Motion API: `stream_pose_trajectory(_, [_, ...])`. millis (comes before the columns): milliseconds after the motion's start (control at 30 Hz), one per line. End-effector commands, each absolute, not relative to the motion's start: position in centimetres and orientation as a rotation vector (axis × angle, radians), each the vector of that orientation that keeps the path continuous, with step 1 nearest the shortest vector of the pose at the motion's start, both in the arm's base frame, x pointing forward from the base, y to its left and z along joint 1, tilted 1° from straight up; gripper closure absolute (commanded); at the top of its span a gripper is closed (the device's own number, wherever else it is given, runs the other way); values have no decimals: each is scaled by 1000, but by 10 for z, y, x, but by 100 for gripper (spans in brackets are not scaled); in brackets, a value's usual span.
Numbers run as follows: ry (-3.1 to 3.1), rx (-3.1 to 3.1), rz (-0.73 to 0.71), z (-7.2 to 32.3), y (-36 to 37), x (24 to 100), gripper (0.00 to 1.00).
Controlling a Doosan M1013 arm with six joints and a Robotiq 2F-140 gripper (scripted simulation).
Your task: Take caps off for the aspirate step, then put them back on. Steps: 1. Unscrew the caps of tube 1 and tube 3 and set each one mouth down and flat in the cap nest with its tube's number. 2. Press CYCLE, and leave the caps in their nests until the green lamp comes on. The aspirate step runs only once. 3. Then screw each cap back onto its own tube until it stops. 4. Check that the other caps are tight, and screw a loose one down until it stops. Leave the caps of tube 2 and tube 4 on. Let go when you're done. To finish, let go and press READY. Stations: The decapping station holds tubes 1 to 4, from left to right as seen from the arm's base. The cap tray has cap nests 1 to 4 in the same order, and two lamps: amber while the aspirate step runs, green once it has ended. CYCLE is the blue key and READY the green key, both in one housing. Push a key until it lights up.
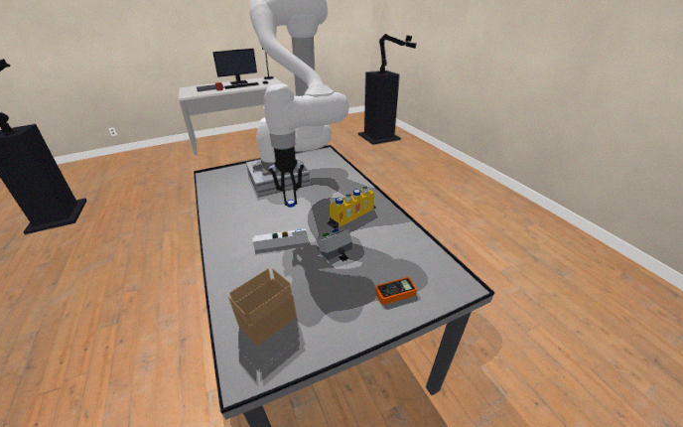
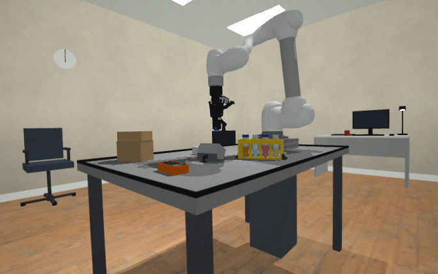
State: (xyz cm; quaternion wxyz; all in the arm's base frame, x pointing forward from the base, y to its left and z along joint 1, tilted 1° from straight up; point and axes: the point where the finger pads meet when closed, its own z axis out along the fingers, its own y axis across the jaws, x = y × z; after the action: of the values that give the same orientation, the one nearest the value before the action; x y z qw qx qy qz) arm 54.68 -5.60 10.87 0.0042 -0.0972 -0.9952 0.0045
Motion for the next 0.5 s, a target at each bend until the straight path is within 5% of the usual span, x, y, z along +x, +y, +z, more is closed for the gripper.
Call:
stream_pose_trajectory(0, [-3119,-304,12,109,-88,549,70])
stream_pose_trajectory(467, [-3119,-304,12,110,-145,551,70])
